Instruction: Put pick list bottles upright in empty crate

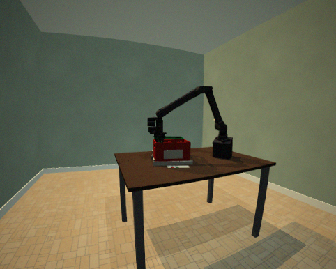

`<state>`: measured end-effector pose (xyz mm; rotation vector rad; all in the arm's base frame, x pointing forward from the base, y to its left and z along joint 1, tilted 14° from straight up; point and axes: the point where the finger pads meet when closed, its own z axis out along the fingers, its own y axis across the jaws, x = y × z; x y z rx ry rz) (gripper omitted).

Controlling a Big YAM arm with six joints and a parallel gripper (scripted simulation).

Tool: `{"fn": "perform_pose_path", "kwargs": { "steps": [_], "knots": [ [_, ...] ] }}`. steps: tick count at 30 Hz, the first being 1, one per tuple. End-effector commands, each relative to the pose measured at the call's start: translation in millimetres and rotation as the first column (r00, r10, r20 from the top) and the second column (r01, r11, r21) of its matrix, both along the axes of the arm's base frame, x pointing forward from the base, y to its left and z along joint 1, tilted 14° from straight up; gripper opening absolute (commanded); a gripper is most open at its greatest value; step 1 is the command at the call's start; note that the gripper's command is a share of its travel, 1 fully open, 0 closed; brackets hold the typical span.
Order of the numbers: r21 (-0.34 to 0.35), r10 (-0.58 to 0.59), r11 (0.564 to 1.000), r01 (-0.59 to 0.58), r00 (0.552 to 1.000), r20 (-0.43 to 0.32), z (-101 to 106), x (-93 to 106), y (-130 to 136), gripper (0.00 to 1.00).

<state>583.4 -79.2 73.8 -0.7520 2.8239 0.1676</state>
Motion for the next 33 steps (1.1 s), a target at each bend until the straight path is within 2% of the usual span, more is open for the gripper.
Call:
{"fn": "perform_pose_path", "kwargs": {
  "steps": [1, 13, 14, 18, 19, 20, 33],
  "knots": [
    [-0.007, -0.006, 1.0, 0.006, 0.999, 0.041, 21.8, 1.9, 0.9, 0.0],
    [-0.007, -0.006, 1.0, 0.006, 0.999, 0.041, 23.2, 2.2, 0.6, 0.0],
    [-0.007, -0.006, 1.0, 0.006, 0.999, 0.041, 23.2, 2.2, 0.5, 0.61],
    [-0.006, -0.006, 1.0, 0.006, 0.999, 0.041, 22.5, 1.8, 0.5, 0.61],
    [-0.008, -0.002, 1.0, 0.003, 0.999, 0.041, 19.1, 9.4, -2.4, 0.61],
    [-0.006, -0.006, 1.0, 0.006, 0.999, 0.041, 21.6, 1.5, 0.6, 0.61],
    [-0.005, -0.006, 1.0, 0.006, 0.999, 0.034, 14.8, 1.7, 0.2, 0.61]
  ]
}}
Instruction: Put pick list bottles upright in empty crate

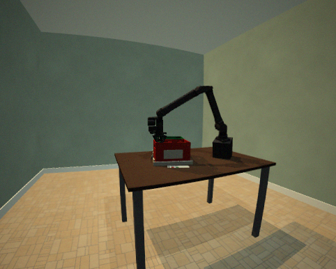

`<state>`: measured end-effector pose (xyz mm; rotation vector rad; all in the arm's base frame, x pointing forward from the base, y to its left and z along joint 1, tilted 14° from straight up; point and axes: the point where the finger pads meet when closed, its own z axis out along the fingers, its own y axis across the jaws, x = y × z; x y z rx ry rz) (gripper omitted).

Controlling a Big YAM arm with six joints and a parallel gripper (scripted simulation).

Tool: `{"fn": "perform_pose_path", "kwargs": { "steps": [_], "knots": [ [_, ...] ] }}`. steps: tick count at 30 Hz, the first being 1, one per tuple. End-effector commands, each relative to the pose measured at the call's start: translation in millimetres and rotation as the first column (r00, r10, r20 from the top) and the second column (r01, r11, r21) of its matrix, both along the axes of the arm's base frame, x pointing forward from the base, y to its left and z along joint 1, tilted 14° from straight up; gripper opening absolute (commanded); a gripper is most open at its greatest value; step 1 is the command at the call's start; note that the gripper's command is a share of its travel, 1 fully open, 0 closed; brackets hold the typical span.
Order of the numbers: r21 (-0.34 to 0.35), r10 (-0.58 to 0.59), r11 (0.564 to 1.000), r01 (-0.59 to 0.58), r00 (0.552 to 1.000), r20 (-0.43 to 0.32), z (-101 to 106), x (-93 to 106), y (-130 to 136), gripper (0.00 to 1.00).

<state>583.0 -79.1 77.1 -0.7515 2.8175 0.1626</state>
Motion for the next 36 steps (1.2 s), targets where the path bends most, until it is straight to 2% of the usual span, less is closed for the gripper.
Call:
{"fn": "perform_pose_path", "kwargs": {
  "steps": [1, 3, 22, 23, 24, 25, 26, 27, 32, 33, 34, 35, 36],
  "knots": [
    [-0.004, -0.006, 1.0, 0.006, 1.0, 0.027, 11.0, 2.3, 0.1, 0.61],
    [-0.006, -0.002, 1.0, 0.003, 0.999, 0.034, 14.1, 9.8, -2.6, 0.61],
    [-0.006, -0.002, 1.0, 0.003, 0.999, 0.034, 12.3, 9.9, -2.7, 0.61],
    [-0.001, -0.006, 1.0, 0.006, 1.0, 0.013, -1.2, 2.5, -0.5, 0.61],
    [-0.001, -0.006, 1.0, 0.006, 1.0, 0.013, -1.7, 2.4, -0.5, 0.61],
    [-0.006, -0.002, 1.0, 0.003, 0.999, 0.034, 12.0, 9.9, -2.7, 0.61],
    [-0.001, -0.006, 1.0, 0.006, 1.0, 0.012, -2.4, 2.4, -0.5, 0.61],
    [-0.006, -0.002, 1.0, 0.003, 0.999, 0.034, 11.8, 9.9, -2.7, 0.61],
    [-0.006, -0.002, 1.0, 0.003, 0.999, 0.034, 11.6, 9.8, -2.7, 0.61],
    [-0.001, -0.006, 1.0, 0.006, 1.0, 0.009, -4.2, 2.2, -0.6, 0.61],
    [-0.006, -0.002, 1.0, 0.003, 0.999, 0.034, 11.5, 9.8, -2.7, 0.61],
    [0.0, -0.006, 1.0, 0.006, 1.0, 0.008, -4.8, 2.0, -0.6, 0.61],
    [0.0, -0.006, 1.0, 0.006, 1.0, 0.007, -5.2, 1.9, -0.6, 0.61]
  ]
}}
